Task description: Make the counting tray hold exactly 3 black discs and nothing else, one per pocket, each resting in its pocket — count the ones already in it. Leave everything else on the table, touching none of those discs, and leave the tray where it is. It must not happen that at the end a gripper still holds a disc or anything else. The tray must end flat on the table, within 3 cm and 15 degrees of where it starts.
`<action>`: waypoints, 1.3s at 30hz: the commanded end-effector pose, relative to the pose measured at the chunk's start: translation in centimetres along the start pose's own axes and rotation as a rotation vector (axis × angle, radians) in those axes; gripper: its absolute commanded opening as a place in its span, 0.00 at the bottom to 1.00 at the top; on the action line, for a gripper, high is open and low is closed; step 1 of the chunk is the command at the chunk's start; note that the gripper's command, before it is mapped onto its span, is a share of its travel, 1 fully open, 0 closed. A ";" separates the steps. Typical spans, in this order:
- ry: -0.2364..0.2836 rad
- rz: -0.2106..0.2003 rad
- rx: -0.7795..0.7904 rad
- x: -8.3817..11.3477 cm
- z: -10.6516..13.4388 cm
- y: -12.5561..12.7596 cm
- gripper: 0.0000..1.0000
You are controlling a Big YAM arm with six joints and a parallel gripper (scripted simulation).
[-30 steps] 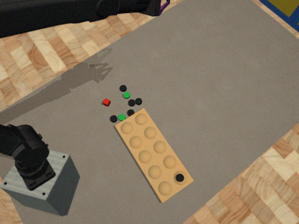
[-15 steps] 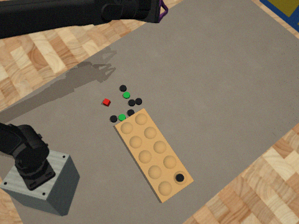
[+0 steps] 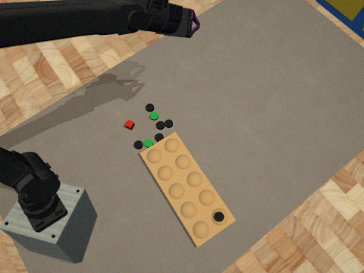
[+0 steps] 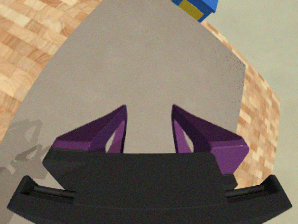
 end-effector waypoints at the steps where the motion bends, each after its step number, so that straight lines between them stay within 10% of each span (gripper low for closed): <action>1: -0.075 0.040 0.024 1.8 -3.0 -1.4 0.45; 6: -0.064 0.043 0.020 1.5 -2.5 -1.6 0.45; 7: 0.058 -0.096 0.105 -1.6 1.2 2.9 0.45; 26: 0.012 -0.049 0.103 -0.3 -0.3 1.4 0.45; 27: 0.114 -0.179 0.185 -2.9 2.8 5.2 0.45; 32: 0.117 -0.175 0.185 -2.9 2.8 5.2 0.45; 33: 0.162 -0.260 0.259 -3.9 4.3 7.4 0.45; 37: 0.177 -0.241 0.249 -3.9 4.9 6.5 0.45; 38: 0.203 -0.338 0.329 -4.6 5.8 9.5 0.45; 39: 0.205 -0.336 0.329 -4.6 5.8 9.5 0.45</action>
Point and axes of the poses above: the point where the finger pads meet when closed, its own x axis back along the fingers, its own y axis across the jaws, z = x × y, the point moved 8 cm from there along x, back along the fingers, and after that the axes turned 15 degrees about x, right-handed, at the moved point
